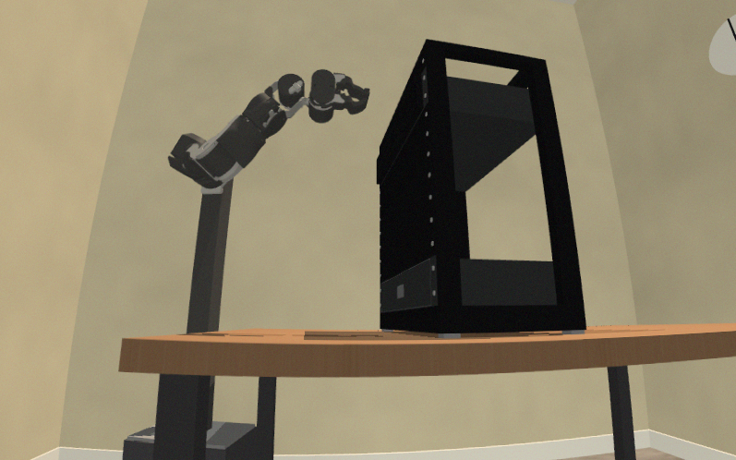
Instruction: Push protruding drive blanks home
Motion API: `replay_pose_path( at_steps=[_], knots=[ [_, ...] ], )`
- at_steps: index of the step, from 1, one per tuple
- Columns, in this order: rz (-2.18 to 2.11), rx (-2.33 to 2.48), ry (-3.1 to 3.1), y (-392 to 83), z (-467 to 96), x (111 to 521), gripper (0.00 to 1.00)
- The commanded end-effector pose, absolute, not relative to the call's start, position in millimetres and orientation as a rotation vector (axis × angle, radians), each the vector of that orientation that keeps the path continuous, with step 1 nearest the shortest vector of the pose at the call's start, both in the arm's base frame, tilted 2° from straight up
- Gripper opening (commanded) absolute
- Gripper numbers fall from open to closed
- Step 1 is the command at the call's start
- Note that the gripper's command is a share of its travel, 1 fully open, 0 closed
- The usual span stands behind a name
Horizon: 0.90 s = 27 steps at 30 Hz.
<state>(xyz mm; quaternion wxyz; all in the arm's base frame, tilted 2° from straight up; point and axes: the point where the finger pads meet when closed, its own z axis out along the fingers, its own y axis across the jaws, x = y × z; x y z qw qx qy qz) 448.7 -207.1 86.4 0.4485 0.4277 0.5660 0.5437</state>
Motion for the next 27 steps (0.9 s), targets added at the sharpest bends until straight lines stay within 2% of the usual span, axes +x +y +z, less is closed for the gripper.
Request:
replay_pose_path(
  at_steps=[1, 20, 27],
  knots=[
    [1.347, 1.067, 1.4, -209, 87, 444, 0.0],
    [1.347, 1.068, 1.399, -227, 102, 436, 0.0],
    [1.346, 1.069, 1.398, -223, 101, 454, 0.0]
  ],
)
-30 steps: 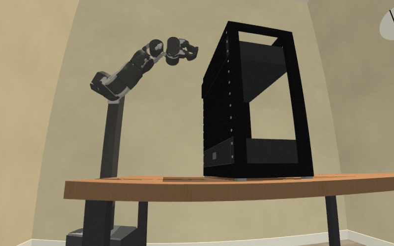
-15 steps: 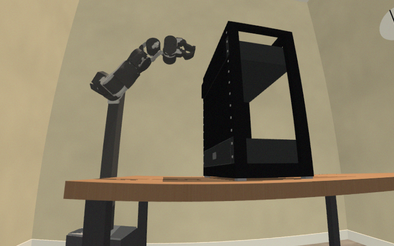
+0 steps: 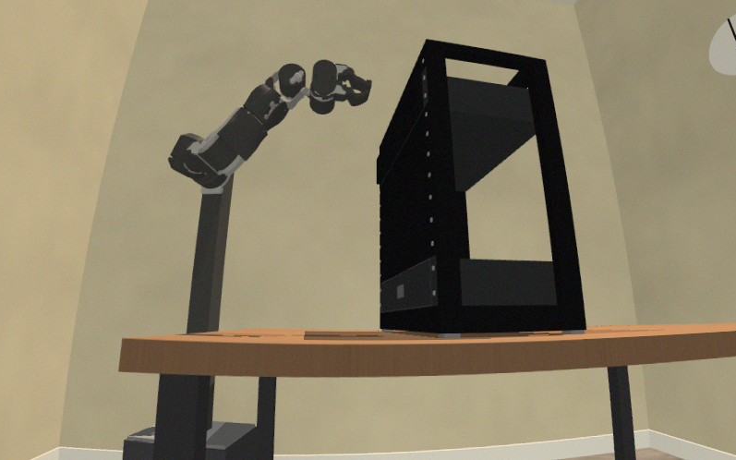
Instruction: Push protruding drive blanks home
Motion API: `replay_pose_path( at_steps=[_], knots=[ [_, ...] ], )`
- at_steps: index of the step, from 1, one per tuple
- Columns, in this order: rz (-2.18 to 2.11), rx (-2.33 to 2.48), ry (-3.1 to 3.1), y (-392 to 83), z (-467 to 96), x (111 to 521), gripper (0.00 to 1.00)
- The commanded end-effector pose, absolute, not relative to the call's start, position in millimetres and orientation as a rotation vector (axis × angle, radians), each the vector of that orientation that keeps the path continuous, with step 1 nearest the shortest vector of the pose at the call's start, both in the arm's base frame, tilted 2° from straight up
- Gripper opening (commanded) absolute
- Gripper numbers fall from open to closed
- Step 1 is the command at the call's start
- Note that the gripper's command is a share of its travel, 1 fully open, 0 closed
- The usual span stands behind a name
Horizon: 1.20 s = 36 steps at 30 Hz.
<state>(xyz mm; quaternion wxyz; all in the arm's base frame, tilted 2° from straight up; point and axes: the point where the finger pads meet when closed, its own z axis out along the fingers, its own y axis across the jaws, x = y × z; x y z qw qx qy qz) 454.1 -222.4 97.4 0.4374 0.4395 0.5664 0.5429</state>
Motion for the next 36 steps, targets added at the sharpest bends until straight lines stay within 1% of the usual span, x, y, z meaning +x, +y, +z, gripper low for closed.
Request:
replay_pose_path(
  at_steps=[1, 4, 6, 12, 36],
  knots=[
    [1.346, 1.069, 1.398, -222, 101, 459, 0.0],
    [1.346, 1.069, 1.397, -218, 101, 476, 0.0],
    [1.346, 1.069, 1.397, -218, 101, 476, 0.0],
    [1.346, 1.069, 1.397, -213, 101, 498, 0.0],
    [1.346, 1.068, 1.397, -211, 104, 499, 0.0]
  ],
)
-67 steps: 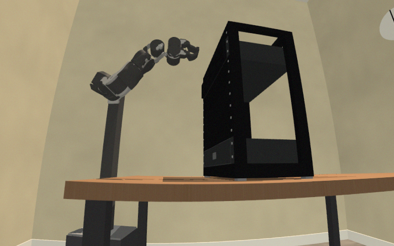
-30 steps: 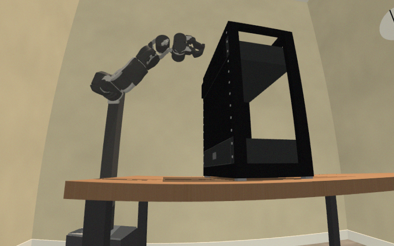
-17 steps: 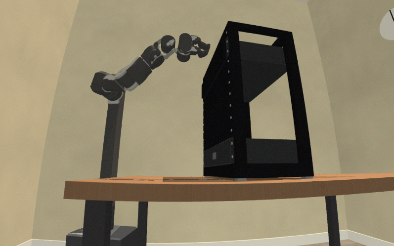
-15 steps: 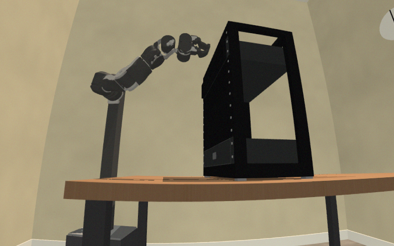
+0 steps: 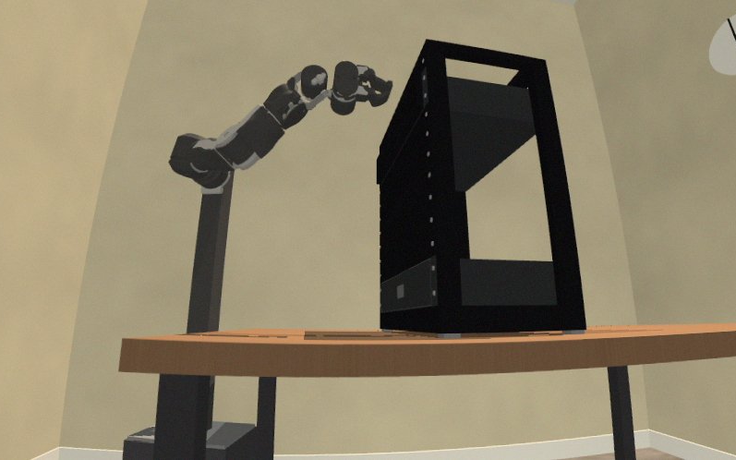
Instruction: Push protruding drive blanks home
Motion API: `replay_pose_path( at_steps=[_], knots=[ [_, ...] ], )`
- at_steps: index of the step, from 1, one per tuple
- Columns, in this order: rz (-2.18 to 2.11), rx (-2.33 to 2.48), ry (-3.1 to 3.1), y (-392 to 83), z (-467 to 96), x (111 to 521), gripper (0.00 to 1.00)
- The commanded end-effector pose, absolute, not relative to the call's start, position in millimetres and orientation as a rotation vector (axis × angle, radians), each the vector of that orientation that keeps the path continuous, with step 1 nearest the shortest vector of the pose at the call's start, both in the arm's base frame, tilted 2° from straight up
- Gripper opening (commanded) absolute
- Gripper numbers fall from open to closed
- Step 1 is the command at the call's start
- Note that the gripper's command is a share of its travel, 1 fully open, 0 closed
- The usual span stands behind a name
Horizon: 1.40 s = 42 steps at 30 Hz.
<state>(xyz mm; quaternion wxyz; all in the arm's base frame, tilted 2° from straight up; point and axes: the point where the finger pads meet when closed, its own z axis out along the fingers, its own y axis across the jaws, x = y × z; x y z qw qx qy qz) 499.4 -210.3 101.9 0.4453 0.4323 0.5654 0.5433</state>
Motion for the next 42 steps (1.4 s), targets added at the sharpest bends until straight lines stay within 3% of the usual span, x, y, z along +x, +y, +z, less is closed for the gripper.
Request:
replay_pose_path(
  at_steps=[1, 42],
  knots=[
    [1.346, 1.068, 1.397, -210, 104, 499, 0.0],
    [1.346, 1.068, 1.396, -207, 105, 518, 0.0]
  ],
)
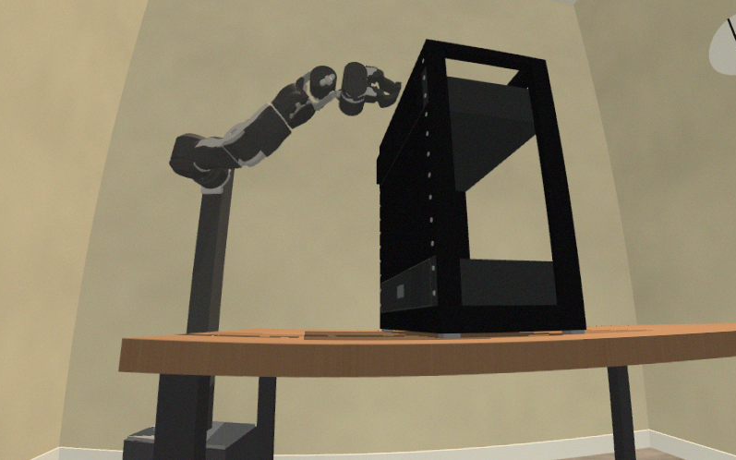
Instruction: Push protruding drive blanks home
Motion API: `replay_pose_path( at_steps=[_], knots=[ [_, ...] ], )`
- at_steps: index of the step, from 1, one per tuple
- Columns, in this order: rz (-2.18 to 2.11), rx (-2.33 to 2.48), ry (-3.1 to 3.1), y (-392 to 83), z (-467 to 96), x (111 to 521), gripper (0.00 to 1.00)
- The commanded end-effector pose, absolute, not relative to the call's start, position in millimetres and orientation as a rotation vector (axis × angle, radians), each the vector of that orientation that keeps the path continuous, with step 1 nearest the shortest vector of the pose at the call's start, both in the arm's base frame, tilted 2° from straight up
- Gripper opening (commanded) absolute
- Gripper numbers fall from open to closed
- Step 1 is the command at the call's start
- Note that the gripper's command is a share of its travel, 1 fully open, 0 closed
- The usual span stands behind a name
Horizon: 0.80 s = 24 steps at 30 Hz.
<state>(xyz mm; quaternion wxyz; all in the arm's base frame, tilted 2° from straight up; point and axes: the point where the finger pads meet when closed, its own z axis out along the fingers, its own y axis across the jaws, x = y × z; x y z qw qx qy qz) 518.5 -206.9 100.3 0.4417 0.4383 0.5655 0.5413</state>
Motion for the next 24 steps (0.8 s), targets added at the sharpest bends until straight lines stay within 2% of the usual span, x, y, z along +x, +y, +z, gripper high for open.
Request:
replay_pose_path(
  at_steps=[1, 24],
  knots=[
    [1.346, 1.068, 1.396, -206.7, 104.8, 518.6, 0.0],
    [1.346, 1.066, 1.396, -203.9, 104.1, 528.2, 0.0]
  ],
)
